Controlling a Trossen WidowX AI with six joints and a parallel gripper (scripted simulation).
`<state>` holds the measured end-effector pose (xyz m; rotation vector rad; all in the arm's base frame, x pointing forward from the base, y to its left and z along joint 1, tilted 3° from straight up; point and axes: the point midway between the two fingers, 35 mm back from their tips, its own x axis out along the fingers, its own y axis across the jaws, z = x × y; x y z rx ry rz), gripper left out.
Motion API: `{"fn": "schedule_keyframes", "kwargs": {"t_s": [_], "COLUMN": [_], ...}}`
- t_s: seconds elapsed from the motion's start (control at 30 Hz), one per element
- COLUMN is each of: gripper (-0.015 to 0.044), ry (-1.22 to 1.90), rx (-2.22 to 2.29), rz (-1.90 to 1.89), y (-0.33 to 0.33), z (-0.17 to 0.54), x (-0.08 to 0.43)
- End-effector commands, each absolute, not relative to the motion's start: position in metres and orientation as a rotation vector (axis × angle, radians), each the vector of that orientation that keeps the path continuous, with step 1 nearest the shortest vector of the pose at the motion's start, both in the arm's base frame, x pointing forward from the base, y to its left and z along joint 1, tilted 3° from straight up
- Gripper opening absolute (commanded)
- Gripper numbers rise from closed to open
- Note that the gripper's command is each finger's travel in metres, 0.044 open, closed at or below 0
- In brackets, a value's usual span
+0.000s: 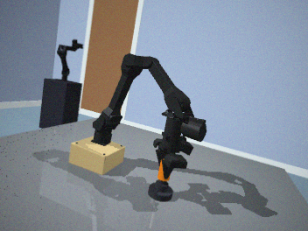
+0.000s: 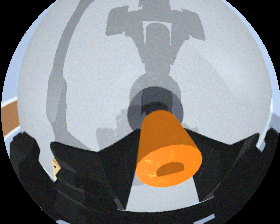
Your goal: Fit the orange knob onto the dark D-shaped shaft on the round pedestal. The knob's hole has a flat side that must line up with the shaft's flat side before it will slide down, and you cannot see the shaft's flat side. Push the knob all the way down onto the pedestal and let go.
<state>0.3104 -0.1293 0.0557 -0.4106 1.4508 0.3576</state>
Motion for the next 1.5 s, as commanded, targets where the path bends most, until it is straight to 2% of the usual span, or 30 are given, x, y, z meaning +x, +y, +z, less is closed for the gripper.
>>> {"fn": "schedule_keyframes", "kwargs": {"t_s": [0.0, 1.47], "gripper": [0.0000, 0.0000], "ry": [1.448, 1.415], "rx": [-0.416, -0.585], "rz": [0.362, 0.516], "y": [-0.1294, -0.1288], "z": [0.0555, 0.0554], "x": [0.3105, 0.3096]}}
